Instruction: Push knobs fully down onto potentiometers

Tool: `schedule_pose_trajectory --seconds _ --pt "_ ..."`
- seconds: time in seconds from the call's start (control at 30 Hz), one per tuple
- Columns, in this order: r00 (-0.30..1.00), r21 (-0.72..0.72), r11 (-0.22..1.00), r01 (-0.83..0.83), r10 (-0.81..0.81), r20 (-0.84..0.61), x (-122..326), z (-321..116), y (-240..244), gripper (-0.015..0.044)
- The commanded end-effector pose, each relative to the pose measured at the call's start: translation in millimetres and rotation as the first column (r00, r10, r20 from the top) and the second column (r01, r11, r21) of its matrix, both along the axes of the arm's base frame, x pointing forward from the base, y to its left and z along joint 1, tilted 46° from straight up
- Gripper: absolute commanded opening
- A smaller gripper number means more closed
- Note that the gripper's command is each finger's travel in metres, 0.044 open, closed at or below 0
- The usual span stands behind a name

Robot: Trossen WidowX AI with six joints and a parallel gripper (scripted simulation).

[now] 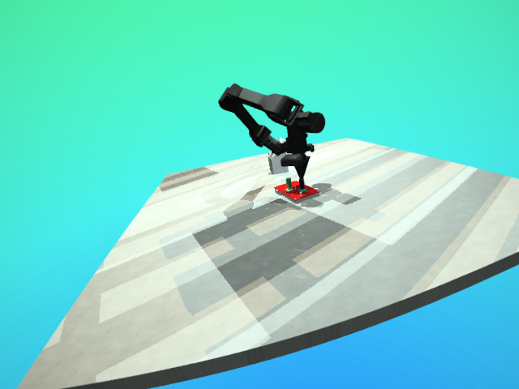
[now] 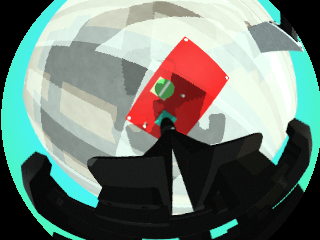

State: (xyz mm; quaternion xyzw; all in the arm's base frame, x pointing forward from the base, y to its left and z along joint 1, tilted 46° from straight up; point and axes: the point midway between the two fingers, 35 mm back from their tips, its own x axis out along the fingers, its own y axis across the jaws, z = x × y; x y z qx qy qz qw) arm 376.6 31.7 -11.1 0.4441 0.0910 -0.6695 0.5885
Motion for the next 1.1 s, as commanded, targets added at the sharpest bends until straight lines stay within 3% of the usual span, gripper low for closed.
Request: schedule_pose_trajectory --seconds 0.0,0.77,1.07 --pt "1.000 -0.003 1.000 0.002 -0.002 0.002 1 0 -2 0.0000" --pt "1.000 -0.002 1.000 0.002 -0.002 0.002 0 12 10 0.0000" --pt "1.000 -0.005 1.000 0.002 -0.002 -0.002 -2 9 6 0.0236"
